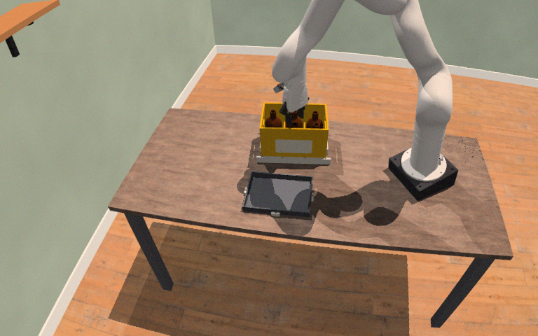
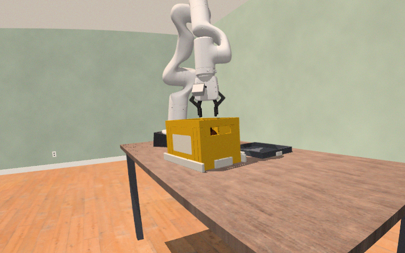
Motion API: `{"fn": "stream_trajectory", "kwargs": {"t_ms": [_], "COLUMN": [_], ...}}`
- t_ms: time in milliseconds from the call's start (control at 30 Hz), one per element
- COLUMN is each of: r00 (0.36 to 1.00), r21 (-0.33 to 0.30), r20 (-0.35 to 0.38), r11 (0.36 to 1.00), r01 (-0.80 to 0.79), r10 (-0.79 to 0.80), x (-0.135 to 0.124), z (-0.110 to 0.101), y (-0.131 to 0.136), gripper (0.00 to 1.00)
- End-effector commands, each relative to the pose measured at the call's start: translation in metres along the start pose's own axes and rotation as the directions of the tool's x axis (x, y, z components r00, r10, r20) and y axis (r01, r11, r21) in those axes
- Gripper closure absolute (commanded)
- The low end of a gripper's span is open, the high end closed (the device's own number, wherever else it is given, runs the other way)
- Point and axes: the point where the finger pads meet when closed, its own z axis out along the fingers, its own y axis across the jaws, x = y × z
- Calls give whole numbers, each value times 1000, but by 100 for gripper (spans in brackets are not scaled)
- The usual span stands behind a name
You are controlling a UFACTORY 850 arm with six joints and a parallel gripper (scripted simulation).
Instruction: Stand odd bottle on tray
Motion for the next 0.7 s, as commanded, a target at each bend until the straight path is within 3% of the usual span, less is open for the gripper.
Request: {"fn": "stream_trajectory", "kwargs": {"t_ms": [0,667], "r00": [1000,1000], "r21": [1,1], "r20": [-2,-2], "r11": [1000,1000], "r01": [0,0], "r10": [0,0], "x": [1,1], "z": [-1,1], "y": [0,0], "gripper": [35,35]}}
